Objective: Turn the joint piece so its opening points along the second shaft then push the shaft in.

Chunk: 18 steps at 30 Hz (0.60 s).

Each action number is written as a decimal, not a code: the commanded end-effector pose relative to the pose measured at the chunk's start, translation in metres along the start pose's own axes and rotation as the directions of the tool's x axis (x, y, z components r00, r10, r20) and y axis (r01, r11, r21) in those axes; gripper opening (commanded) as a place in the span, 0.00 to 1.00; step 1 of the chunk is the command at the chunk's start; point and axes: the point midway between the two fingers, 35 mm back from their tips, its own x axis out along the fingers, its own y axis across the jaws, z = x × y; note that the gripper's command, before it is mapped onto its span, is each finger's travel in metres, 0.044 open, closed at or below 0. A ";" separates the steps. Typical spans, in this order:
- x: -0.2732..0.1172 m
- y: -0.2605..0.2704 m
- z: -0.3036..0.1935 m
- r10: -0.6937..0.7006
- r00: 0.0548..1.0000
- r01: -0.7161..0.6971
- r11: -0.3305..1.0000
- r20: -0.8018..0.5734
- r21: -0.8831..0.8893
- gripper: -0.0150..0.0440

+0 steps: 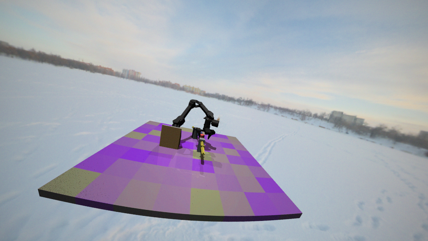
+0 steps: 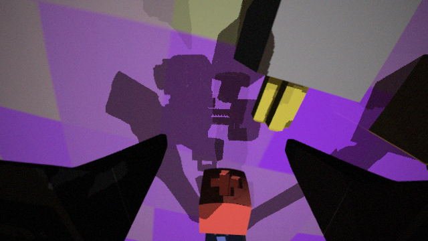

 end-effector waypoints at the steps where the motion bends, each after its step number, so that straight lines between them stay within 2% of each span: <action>1: 0.009 -0.002 0.000 0.001 1.000 -0.001 1.000 -0.007 0.009 1.00; 18: 0.013 -0.001 -0.051 0.001 1.000 -0.001 1.000 -0.009 0.009 1.00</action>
